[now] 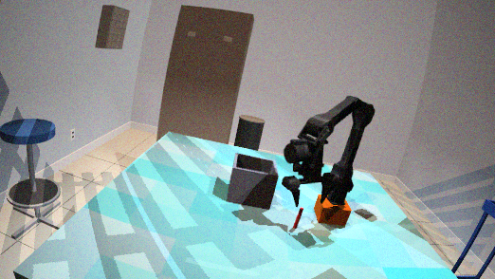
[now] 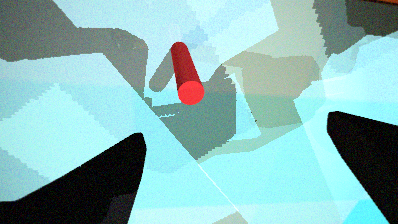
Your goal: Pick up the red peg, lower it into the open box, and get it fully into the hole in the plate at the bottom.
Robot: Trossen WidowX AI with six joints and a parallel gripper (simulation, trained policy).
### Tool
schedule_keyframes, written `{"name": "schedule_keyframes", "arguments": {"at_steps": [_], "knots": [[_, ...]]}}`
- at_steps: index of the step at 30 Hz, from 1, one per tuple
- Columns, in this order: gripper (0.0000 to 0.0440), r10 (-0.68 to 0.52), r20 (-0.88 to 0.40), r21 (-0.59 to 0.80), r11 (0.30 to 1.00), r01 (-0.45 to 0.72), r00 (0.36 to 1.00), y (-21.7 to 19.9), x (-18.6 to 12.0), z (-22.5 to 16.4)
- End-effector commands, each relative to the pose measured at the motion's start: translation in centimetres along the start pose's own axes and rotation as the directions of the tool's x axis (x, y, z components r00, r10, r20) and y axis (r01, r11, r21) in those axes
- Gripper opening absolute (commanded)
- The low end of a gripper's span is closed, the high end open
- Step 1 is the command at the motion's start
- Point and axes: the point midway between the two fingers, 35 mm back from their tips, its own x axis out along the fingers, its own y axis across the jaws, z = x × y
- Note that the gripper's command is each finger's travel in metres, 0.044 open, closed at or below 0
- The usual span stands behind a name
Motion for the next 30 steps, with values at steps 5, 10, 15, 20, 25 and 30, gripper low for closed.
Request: {"name": "schedule_keyframes", "arguments": {"at_steps": [5,10,15,20,25,30], "knots": [[0.0426,-0.01,0.055,-0.03,0.999,0.011,0.998,0.2,2.8,1.3],[0.0408,-0.004,0.071,-0.03,1.0,0.006,0.997,0.3,4.1,1.7],[0.0365,0.007,0.079,-0.031,1.0,-0.004,0.997,0.6,5.3,2.0],[0.0243,0.016,0.075,-0.048,0.999,-0.013,0.997,1.3,6.2,1.9],[0.0113,0.017,0.07,-0.079,0.997,-0.012,0.997,1.7,6.9,1.8],[0.0,0.022,0.059,-0.116,0.993,-0.015,0.998,2.1,7.3,1.5]]}}
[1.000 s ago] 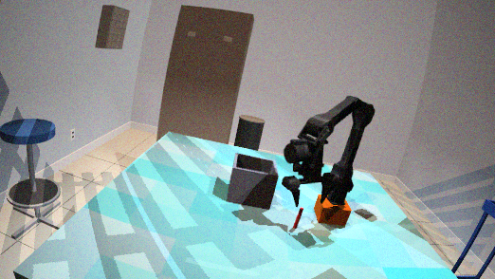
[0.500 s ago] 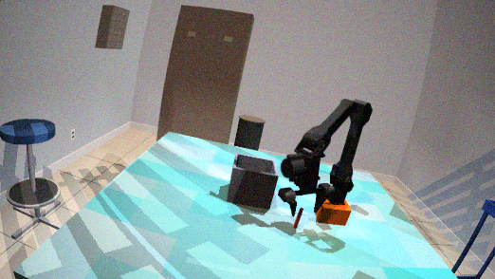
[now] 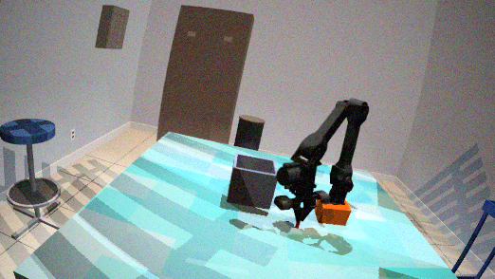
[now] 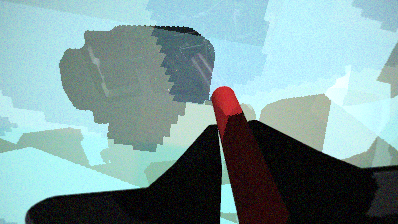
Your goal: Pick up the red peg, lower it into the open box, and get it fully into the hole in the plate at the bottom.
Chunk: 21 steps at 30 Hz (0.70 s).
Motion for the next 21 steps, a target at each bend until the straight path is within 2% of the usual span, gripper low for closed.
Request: {"name": "schedule_keyframes", "arguments": {"at_steps": [1,11,21], "knots": [[0.0,0.0,-0.012,-0.035,0.999,0.0,1.0,0.2,0.5,-0.3],[0.0,0.078,-0.046,0.001,0.997,-0.078,0.996,1.1,-1.8,-0.2],[0.0,0.18,-0.079,0.011,0.984,-0.18,0.98,2.2,-5.3,-0.3]]}}
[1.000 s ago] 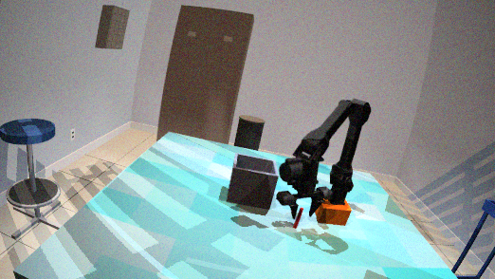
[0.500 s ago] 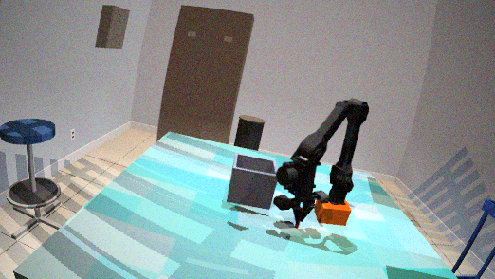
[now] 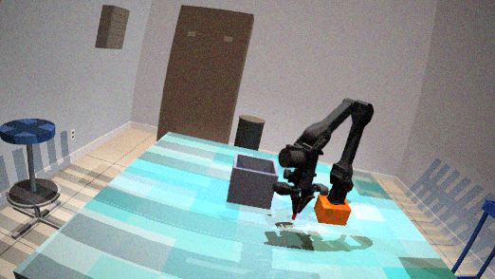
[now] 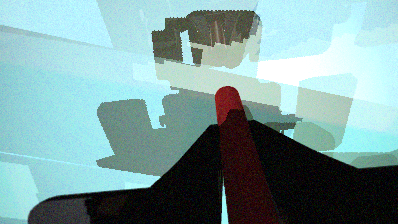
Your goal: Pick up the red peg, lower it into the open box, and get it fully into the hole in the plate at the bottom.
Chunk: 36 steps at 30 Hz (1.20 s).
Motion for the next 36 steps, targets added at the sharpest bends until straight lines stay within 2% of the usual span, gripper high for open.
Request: {"name": "schedule_keyframes", "arguments": {"at_steps": [1,12,23,36], "knots": [[0.0,0.047,-0.018,-0.006,0.999,-0.047,0.999,0.8,-1.7,-0.2],[0.0,0.159,-0.011,-0.045,0.986,-0.159,0.987,2.6,-6.6,0.7],[0.0,0.231,0.056,-0.082,0.971,-0.227,0.971,3.6,-11.5,3.4],[0.0,0.223,0.152,-0.078,0.974,-0.214,0.963,3.8,-13.8,7.8]]}}
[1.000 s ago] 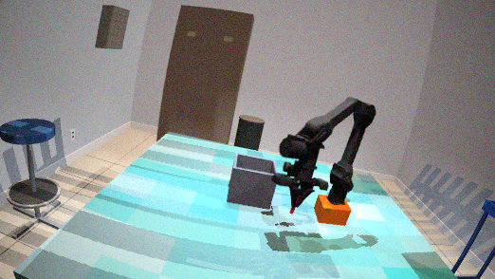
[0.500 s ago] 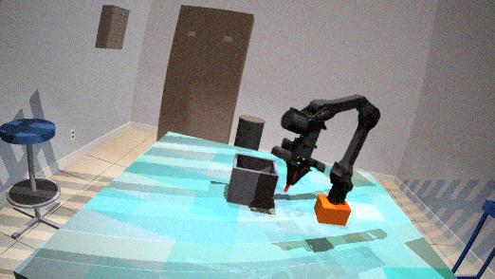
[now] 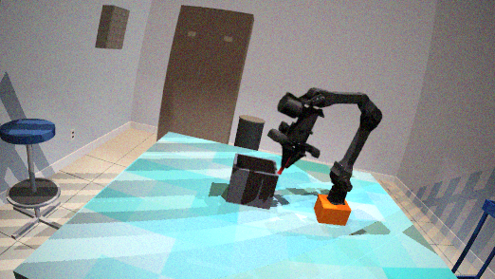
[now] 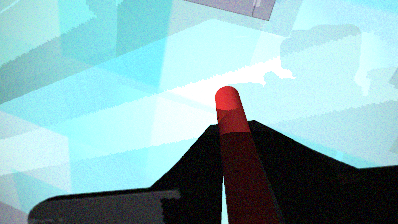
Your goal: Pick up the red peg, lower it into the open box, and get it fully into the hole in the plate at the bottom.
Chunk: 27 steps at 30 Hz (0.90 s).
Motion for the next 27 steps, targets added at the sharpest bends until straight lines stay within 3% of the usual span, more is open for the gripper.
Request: {"name": "schedule_keyframes", "arguments": {"at_steps": [1,27], "knots": [[0.0,-0.015,0.03,-0.001,1.0,0.015,0.999,0.0,-0.3,1.5],[0.0,-0.094,0.072,0.023,0.995,0.092,0.993,0.3,0.8,8.4]]}}
